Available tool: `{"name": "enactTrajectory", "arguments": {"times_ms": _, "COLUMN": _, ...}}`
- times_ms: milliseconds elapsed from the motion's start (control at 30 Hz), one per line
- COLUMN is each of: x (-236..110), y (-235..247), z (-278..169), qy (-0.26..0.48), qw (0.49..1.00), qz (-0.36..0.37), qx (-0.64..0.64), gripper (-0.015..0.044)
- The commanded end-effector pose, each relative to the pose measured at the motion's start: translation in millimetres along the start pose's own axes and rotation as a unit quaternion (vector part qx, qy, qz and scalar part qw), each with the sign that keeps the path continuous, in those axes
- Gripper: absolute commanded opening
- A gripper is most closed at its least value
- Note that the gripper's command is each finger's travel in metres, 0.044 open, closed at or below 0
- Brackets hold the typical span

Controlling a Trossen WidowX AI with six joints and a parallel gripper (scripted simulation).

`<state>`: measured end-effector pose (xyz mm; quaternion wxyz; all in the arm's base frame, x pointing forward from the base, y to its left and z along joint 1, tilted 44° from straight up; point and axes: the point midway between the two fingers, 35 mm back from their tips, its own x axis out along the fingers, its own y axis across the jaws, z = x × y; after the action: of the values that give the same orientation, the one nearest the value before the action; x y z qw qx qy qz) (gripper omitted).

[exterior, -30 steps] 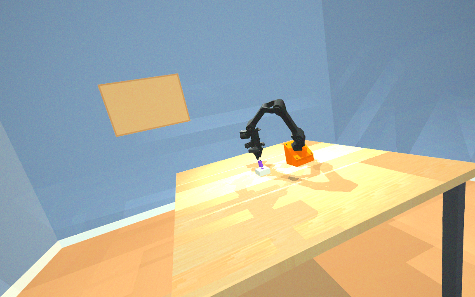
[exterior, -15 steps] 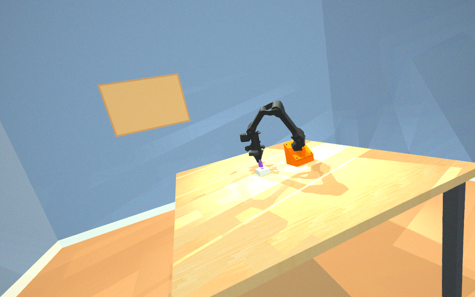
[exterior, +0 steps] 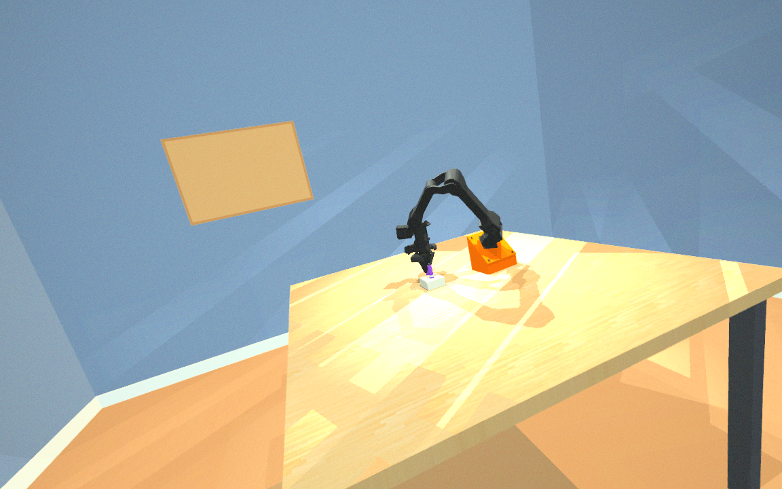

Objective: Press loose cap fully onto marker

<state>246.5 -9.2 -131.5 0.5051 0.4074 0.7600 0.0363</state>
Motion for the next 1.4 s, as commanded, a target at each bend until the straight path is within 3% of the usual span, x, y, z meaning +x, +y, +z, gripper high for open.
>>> {"name": "enactTrajectory", "arguments": {"times_ms": 0, "x": 9.4, "y": -0.9, "z": -3.4, "qy": 0.005, "qw": 1.0, "qz": 0.002, "qx": 0.005, "gripper": 0.0235}}
{"name": "enactTrajectory", "arguments": {"times_ms": 100, "x": 10.4, "y": -0.9, "z": -3.5, "qy": 0.005, "qw": 1.0, "qz": 0.002, "qx": 0.005, "gripper": 0.0235}}
{"name": "enactTrajectory", "arguments": {"times_ms": 267, "x": 10.4, "y": -0.6, "z": -3.7, "qy": 0.005, "qw": 1.0, "qz": 0.002, "qx": 0.005, "gripper": 0.0104}}
{"name": "enactTrajectory", "arguments": {"times_ms": 533, "x": 10.4, "y": -0.7, "z": -3.8, "qy": 0.005, "qw": 1.0, "qz": 0.002, "qx": 0.005, "gripper": 0.005}}
{"name": "enactTrajectory", "arguments": {"times_ms": 600, "x": 8.2, "y": -0.7, "z": -3.4, "qy": 0.005, "qw": 1.0, "qz": 0.002, "qx": 0.005, "gripper": 0.0}}
{"name": "enactTrajectory", "arguments": {"times_ms": 1167, "x": -48.7, "y": -1.5, "z": -1.4, "qy": 0.004, "qw": 1.0, "qz": 0.0, "qx": 0.005, "gripper": 0.0}}
{"name": "enactTrajectory", "arguments": {"times_ms": 1367, "x": -54.1, "y": 3.8, "z": -2.7, "qy": 0.004, "qw": 1.0, "qz": 0.0, "qx": 0.005, "gripper": 0.0}}
